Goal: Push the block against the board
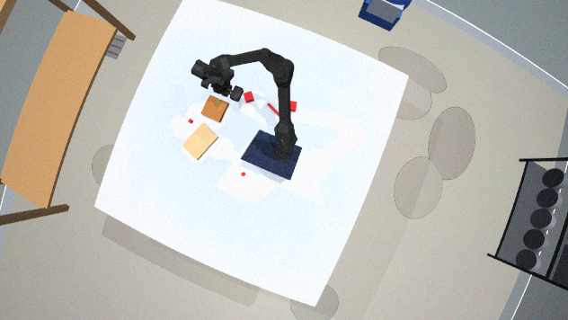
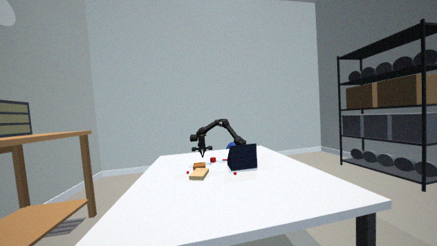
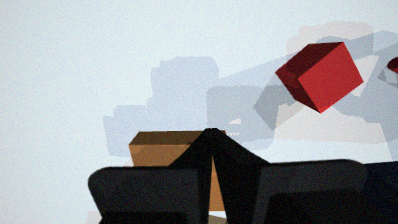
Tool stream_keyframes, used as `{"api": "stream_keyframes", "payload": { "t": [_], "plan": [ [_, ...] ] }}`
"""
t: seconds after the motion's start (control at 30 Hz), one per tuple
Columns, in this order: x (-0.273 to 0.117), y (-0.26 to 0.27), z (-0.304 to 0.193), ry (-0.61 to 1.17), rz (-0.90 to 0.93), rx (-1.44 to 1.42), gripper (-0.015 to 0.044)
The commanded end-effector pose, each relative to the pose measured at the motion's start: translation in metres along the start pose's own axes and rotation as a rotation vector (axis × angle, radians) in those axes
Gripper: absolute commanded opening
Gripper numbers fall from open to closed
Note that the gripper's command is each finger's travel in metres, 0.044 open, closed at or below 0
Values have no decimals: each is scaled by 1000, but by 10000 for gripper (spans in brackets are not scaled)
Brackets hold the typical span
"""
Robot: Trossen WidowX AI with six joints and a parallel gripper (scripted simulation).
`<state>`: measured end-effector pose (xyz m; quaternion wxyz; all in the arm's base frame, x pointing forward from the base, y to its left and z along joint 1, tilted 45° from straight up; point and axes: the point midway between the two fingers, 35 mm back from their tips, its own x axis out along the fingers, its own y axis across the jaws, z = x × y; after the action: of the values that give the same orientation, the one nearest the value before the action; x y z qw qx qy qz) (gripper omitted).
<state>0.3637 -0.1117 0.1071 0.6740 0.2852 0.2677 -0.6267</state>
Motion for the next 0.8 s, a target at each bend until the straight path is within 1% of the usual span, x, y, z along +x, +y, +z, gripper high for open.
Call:
{"api": "stream_keyframes", "payload": {
  "t": [0.0, 0.07, 0.13, 0.77],
  "plan": [
    [10, -3, -3, -13, -13, 4, 0],
    [42, -5, -2, -15, -15, 6, 0],
    [54, -6, -2, -16, -16, 7, 0],
    [54, -5, -11, -15, -16, 7, 0]
  ]
}}
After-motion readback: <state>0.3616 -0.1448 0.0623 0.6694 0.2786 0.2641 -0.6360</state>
